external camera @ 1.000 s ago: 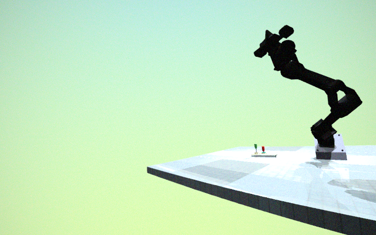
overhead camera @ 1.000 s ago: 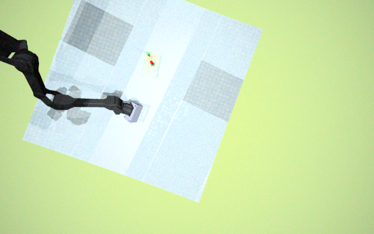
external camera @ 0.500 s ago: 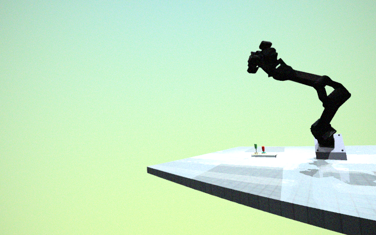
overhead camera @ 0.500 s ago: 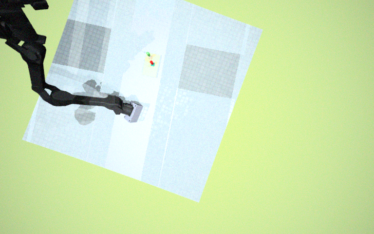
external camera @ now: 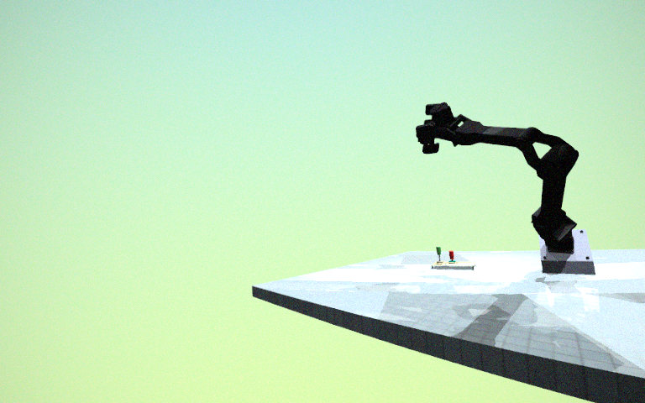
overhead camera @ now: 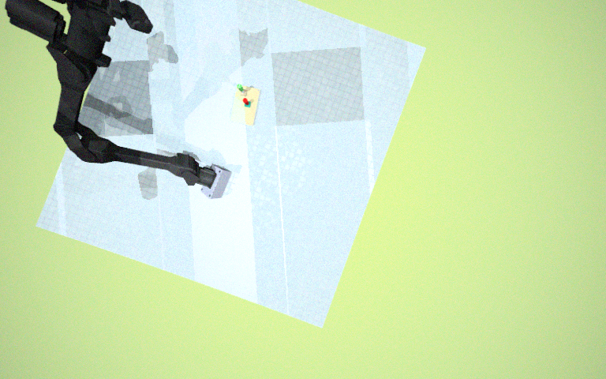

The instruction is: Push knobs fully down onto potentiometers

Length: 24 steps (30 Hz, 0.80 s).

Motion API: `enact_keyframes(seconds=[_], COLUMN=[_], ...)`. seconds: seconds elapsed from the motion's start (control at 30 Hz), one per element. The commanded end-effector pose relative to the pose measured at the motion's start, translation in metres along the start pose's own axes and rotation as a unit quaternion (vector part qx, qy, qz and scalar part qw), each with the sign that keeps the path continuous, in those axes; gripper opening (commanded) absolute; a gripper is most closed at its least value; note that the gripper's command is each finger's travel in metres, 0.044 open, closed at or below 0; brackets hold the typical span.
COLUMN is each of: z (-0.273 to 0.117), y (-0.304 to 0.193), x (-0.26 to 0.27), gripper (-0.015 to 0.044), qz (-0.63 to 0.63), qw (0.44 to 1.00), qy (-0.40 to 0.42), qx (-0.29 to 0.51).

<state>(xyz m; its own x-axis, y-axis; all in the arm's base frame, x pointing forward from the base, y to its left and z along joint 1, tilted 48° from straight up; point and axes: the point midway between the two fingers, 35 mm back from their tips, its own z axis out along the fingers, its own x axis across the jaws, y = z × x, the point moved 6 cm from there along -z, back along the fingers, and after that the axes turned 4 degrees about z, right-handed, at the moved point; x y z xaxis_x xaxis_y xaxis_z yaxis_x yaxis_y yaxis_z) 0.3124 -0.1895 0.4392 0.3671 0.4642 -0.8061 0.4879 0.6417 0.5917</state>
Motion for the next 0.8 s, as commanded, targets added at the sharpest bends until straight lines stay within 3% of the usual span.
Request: enact_keyframes(seconds=[0.0, 0.37, 0.77], z=[0.013, 0.037, 0.04], y=[-0.006, -0.025, -0.047], x=[0.025, 0.104, 0.187], gripper=[0.0, 0.0, 0.0], qz=[-0.015, -0.048, -0.06], qw=[0.998, 0.97, 0.901], qy=[0.055, 0.237, 0.427], qx=[0.008, 0.024, 0.038])
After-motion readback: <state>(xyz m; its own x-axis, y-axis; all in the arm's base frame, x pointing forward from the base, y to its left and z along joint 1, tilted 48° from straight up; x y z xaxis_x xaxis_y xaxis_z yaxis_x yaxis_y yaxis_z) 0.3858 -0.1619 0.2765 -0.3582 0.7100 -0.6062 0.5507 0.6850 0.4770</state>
